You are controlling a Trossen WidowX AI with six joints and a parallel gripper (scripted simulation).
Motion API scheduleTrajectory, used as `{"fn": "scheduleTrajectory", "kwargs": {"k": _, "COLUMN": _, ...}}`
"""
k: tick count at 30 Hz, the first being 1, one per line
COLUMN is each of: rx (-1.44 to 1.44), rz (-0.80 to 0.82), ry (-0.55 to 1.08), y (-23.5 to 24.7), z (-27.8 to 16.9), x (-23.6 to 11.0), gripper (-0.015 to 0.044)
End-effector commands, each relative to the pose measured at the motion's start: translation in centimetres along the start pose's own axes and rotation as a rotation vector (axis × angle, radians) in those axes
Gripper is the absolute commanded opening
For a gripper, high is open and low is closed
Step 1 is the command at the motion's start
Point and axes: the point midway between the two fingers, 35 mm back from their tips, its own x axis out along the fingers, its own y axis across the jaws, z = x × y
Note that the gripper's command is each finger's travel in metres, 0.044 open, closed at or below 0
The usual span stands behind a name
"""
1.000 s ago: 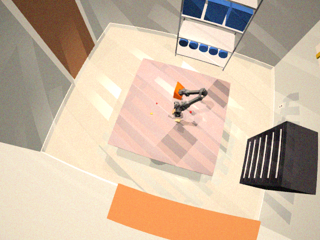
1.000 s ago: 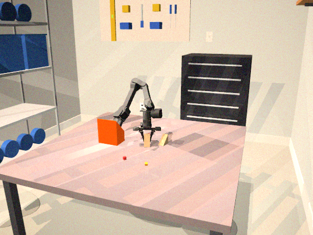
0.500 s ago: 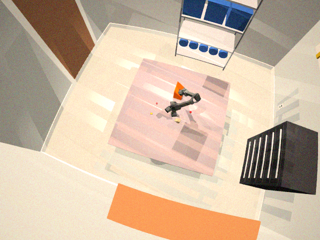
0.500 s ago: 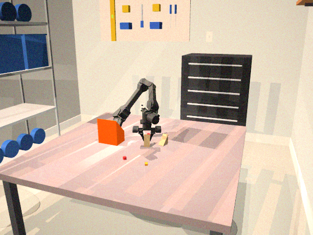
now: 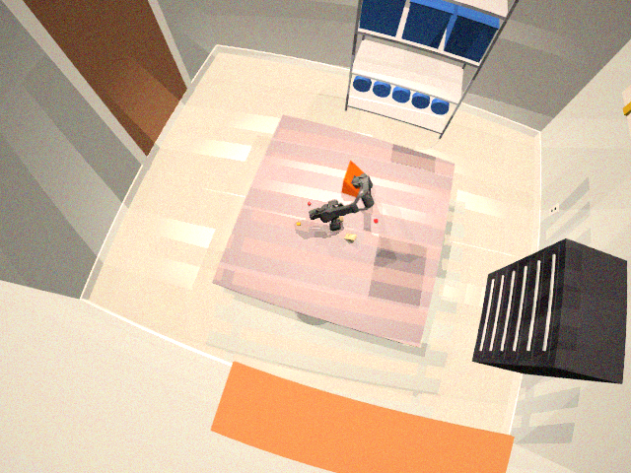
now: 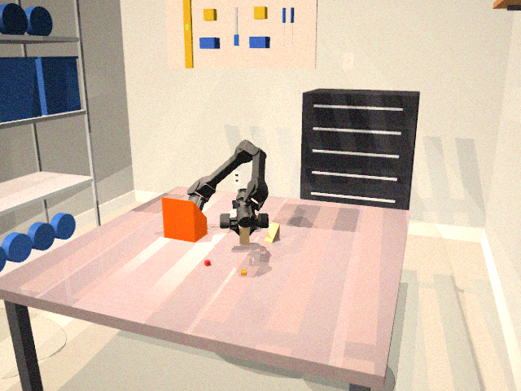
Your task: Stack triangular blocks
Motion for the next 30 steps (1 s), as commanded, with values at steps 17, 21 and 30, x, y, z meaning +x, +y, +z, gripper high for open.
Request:
{"fn": "scheduleTrajectory", "kwargs": {"k": 17, "rx": -0.001, "rz": -0.004, "ry": -0.048, "y": 0.0, "z": -0.5, "x": -0.1, "gripper": 0.0367}}
{"fn": "scheduleTrajectory", "kwargs": {"k": 21, "rx": -0.001, "rz": -0.004, "ry": -0.048, "y": 0.0, "z": -0.5, "x": -0.1, "gripper": 0.0440}}
{"fn": "scheduleTrajectory", "kwargs": {"k": 30, "rx": -0.020, "rz": -0.053, "ry": 0.011, "y": -0.1, "z": 1.2, "x": -3.7, "gripper": 0.0440}}
